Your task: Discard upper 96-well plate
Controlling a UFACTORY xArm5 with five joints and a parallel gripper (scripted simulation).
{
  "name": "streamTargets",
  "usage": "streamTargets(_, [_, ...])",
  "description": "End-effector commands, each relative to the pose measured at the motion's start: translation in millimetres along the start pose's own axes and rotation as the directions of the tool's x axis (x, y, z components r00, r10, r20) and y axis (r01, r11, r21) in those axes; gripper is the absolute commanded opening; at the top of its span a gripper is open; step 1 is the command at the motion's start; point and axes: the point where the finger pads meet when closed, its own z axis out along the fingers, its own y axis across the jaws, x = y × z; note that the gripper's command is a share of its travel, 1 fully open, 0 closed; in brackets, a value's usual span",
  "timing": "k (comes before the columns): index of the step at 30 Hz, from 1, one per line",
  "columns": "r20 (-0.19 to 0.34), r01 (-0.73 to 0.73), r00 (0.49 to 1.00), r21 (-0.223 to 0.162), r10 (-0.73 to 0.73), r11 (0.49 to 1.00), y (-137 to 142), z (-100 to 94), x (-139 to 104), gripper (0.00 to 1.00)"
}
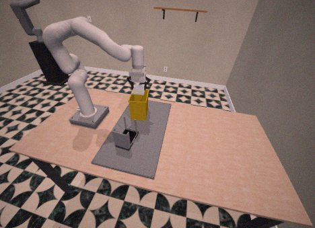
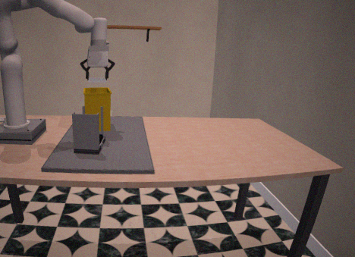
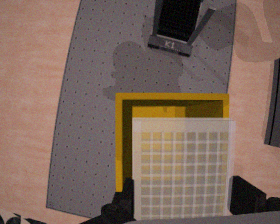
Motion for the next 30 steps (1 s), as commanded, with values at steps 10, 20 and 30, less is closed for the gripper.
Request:
streamTargets(10, [0.001,0.000,1.000,0.004,0.000,1.000,-1,-1.4,0,0.00])
streamTargets(20, [0.001,0.000,1.000,0.004,0.000,1.000,-1,-1.4,0,0.00])
streamTargets(30, [0.001,0.000,1.000,0.004,0.000,1.000,-1,8.6,0,0.00])
